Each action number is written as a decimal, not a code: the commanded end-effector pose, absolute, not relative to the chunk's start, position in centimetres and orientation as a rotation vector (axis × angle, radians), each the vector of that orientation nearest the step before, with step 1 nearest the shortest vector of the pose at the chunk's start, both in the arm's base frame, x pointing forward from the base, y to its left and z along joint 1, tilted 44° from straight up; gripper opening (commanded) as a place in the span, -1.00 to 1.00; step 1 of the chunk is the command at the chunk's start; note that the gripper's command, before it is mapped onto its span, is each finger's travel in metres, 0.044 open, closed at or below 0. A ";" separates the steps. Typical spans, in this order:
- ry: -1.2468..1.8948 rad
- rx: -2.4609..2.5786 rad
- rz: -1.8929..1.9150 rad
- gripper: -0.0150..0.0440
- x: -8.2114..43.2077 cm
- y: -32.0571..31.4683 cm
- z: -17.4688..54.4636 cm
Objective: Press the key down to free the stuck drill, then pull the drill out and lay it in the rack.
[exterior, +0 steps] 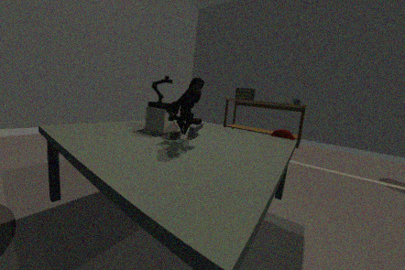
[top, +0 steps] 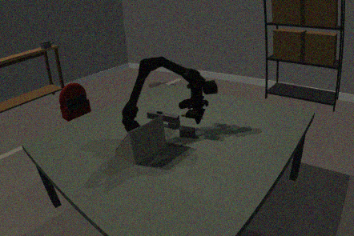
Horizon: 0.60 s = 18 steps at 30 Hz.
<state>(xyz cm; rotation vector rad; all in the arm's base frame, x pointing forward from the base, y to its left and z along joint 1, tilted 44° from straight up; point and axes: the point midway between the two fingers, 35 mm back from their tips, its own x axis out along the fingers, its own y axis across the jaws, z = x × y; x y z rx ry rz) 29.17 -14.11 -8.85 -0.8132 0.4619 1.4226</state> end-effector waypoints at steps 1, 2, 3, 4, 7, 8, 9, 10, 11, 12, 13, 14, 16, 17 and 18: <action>0.462 -0.824 1.424 -0.49 29.2 -14.3 -8.6; 0.462 -0.824 1.424 -0.49 29.2 -14.3 -8.6; 0.462 -0.824 1.424 -0.49 29.2 -14.4 -8.6; 0.462 -0.824 1.424 -0.49 29.2 -14.4 -8.5; 0.462 -0.824 1.424 -0.49 29.2 -14.4 -8.5; 0.462 -0.824 1.424 -0.49 29.2 -14.4 -8.5; 0.462 -0.824 1.424 -0.49 29.2 -14.4 -8.4; 0.462 -0.824 1.424 -0.49 29.2 -14.5 -8.4; 0.462 -0.824 1.424 -0.49 29.3 -14.5 -8.4; 0.462 -0.824 1.424 -0.49 29.3 -14.5 -8.4; 0.462 -0.824 1.424 -0.49 29.3 -14.5 -8.4; 0.462 -0.824 1.424 -0.49 29.3 -14.5 -8.3; 0.462 -0.824 1.424 -0.49 29.3 -14.6 -8.3; 0.462 -0.824 1.424 -0.49 29.3 -14.6 -8.3; 0.462 -0.824 1.424 -0.49 29.3 -14.6 -8.3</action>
